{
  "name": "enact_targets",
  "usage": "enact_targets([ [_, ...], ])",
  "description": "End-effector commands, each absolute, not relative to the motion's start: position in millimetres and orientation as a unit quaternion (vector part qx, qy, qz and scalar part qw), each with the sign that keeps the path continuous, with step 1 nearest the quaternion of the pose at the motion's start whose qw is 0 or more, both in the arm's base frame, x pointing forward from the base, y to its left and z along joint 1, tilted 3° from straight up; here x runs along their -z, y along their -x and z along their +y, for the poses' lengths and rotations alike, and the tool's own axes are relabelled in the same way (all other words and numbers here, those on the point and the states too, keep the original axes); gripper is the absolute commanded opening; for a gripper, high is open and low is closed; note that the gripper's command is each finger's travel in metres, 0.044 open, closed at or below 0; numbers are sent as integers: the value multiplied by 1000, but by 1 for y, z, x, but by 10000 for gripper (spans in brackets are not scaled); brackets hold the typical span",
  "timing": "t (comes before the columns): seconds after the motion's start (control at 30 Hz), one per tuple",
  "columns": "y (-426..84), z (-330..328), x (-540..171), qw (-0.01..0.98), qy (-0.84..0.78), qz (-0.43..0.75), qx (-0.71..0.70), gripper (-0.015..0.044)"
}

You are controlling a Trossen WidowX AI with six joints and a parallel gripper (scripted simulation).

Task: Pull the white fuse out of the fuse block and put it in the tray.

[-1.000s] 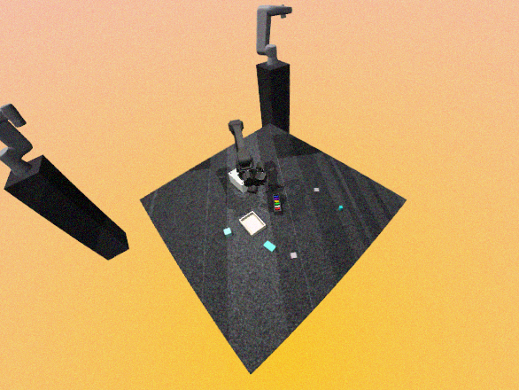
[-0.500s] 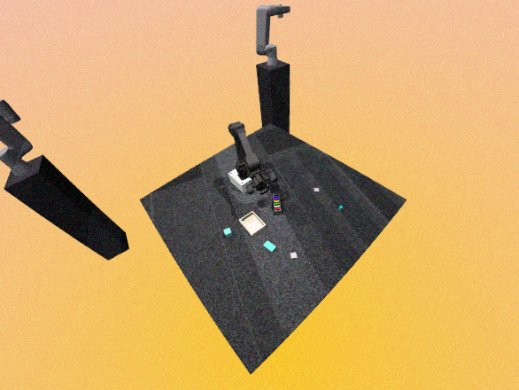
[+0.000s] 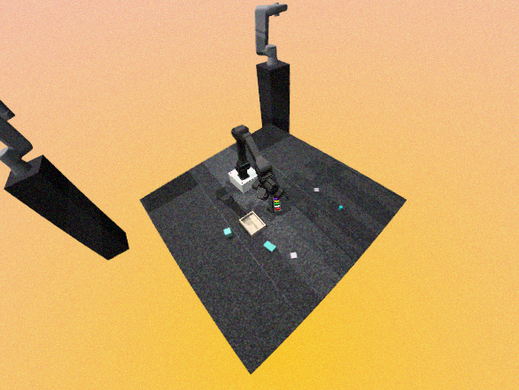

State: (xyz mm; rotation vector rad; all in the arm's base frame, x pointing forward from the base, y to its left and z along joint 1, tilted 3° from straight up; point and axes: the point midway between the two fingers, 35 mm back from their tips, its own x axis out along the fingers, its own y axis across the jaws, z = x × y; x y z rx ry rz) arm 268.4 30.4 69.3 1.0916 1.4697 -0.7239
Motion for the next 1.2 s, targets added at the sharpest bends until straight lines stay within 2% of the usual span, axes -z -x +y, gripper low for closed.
enact_targets([
  [0.0, -306, 45, -54, 410, -603, 427, 535, 72],
  [0.17, -314, 51, -49, 350, -642, 349, 586, 72],
  [1.17, -316, 52, -36, 349, -643, 348, 586, 72],
])
